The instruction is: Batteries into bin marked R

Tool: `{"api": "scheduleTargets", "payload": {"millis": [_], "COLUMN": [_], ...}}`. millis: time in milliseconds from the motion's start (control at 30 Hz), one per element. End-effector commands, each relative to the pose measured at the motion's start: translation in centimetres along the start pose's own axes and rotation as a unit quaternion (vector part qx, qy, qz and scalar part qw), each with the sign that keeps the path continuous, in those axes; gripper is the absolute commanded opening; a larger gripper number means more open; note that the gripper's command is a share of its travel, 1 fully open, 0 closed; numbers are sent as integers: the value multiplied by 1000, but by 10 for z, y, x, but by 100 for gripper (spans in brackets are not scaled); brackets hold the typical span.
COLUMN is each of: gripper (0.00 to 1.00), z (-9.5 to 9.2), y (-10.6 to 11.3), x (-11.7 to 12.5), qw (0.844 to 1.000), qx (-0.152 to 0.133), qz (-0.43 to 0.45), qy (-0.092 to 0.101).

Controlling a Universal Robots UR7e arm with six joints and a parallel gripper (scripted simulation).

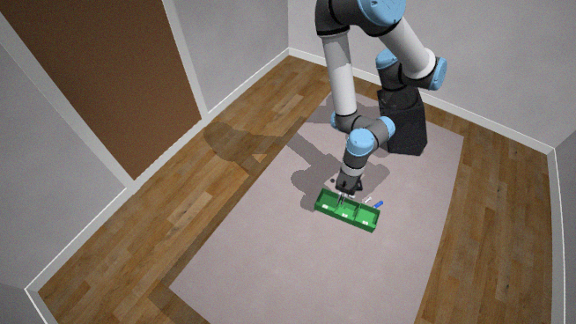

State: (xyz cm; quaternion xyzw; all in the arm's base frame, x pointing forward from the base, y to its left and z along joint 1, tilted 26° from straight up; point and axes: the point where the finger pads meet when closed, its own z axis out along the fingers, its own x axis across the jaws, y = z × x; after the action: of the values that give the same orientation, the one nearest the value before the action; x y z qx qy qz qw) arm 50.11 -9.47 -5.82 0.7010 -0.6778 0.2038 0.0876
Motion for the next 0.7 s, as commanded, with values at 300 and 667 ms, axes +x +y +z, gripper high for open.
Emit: {"api": "scheduleTargets", "payload": {"millis": [300,667], "gripper": [31,31], "z": [0,21], "y": [0,0], "x": [-41,-41], "qw": [1000,1000], "qx": [0,0], "qz": [0,0], "qy": [1,1]}}
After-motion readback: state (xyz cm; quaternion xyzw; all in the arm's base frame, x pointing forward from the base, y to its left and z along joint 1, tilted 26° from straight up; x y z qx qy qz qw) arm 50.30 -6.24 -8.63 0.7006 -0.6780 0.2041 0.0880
